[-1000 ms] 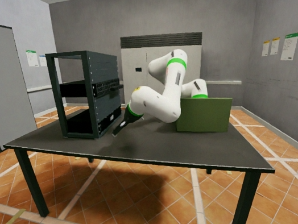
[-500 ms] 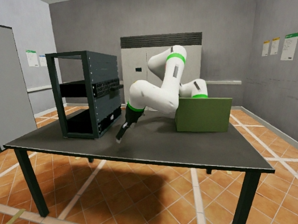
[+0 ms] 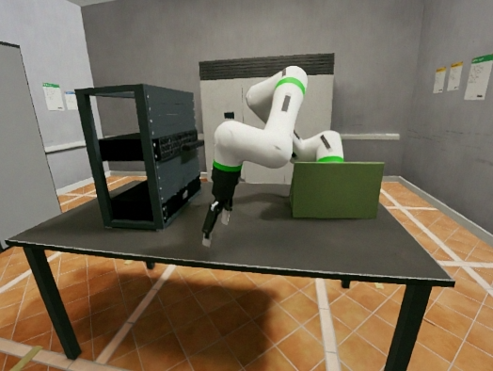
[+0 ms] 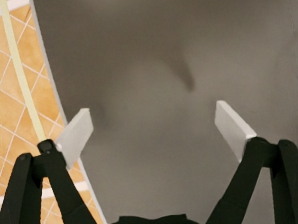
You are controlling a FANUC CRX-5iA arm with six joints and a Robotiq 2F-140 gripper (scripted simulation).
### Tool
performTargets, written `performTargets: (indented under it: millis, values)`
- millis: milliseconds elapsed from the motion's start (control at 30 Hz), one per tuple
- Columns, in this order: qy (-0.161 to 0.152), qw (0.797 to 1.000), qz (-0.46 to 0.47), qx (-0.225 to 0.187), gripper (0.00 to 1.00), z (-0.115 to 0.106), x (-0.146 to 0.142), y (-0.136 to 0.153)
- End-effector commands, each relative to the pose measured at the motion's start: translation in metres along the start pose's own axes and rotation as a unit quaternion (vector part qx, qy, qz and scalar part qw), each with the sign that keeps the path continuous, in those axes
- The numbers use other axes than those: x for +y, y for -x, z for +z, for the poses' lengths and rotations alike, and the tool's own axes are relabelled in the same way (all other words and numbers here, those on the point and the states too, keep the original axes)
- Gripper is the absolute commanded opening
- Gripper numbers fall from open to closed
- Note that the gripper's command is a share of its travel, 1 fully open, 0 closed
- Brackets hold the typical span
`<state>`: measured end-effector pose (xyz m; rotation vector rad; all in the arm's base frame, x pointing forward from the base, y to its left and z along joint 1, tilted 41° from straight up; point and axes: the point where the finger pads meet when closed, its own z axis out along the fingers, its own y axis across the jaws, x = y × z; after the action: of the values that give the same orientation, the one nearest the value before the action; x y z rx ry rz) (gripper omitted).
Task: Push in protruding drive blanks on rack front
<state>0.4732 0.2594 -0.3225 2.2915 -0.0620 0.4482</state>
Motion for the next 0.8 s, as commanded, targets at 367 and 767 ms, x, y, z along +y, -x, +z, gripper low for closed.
performTargets:
  millis: [367, 767]
  values:
    - [-0.188, 0.975, -0.011, -0.117, 1.00, -0.041, -0.043, 0.054]
    - [-0.344, 0.926, 0.015, -0.157, 1.00, -0.108, -0.071, 0.063]
